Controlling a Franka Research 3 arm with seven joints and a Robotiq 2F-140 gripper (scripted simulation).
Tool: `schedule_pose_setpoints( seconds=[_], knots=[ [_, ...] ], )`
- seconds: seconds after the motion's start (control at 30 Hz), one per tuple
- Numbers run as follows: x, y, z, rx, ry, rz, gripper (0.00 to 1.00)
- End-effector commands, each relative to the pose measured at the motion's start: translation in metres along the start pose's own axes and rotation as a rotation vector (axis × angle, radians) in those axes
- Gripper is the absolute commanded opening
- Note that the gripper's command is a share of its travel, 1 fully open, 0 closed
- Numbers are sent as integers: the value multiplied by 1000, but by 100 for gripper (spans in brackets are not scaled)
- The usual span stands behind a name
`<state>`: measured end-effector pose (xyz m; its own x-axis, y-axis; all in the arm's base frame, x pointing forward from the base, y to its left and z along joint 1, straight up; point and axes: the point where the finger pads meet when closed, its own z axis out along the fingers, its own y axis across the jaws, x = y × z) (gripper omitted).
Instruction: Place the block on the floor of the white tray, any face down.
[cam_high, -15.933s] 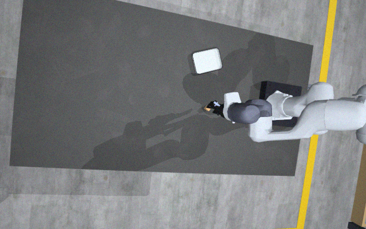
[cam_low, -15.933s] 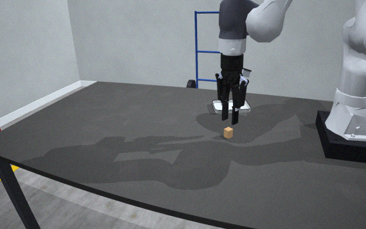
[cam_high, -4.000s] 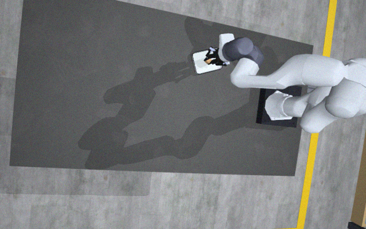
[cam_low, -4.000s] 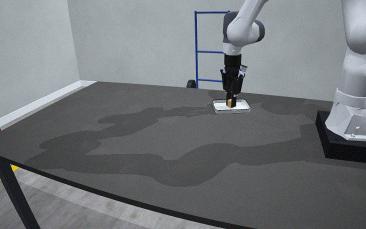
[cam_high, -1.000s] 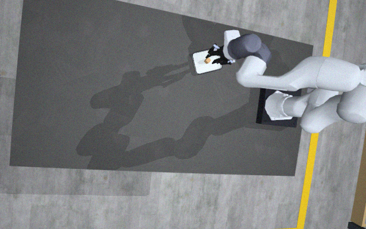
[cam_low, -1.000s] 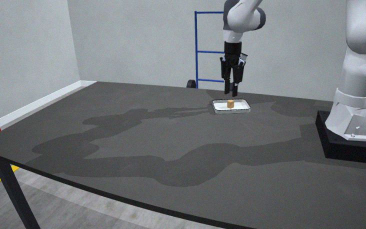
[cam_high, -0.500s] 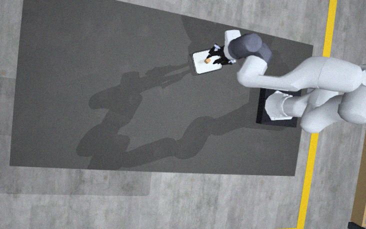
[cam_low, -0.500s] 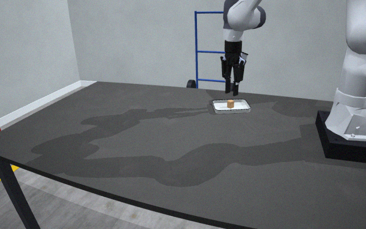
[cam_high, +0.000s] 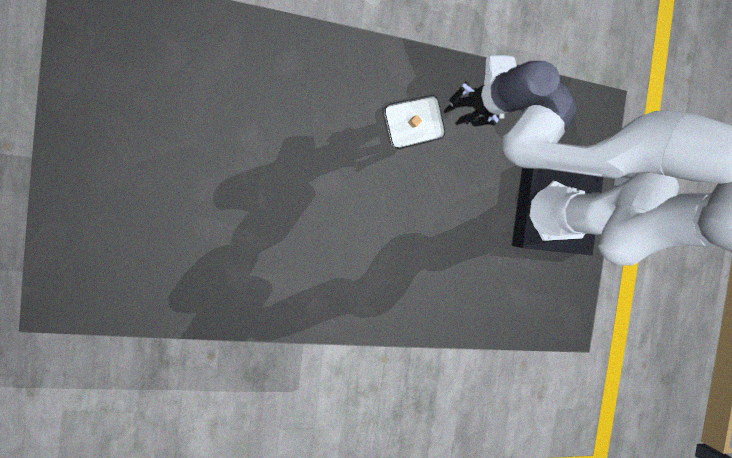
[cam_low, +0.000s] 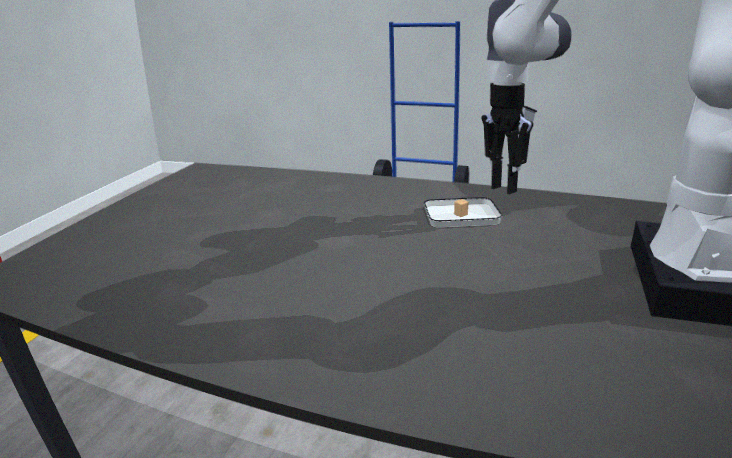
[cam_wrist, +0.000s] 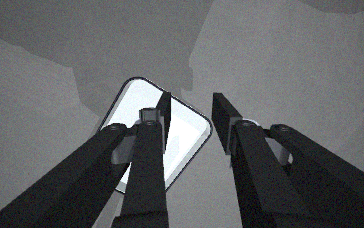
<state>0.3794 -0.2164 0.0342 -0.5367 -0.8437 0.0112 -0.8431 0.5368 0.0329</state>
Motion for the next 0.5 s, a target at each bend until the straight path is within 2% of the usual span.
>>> schedule_pose_setpoints(
  seconds=[0.0,0.13,0.47],
  knots=[
    [61,35,-3,29,-6,-63,34],
    [124,75,-3,29,-7,-63,34],
    [124,75,-3,29,-7,-63,34]
  ],
)
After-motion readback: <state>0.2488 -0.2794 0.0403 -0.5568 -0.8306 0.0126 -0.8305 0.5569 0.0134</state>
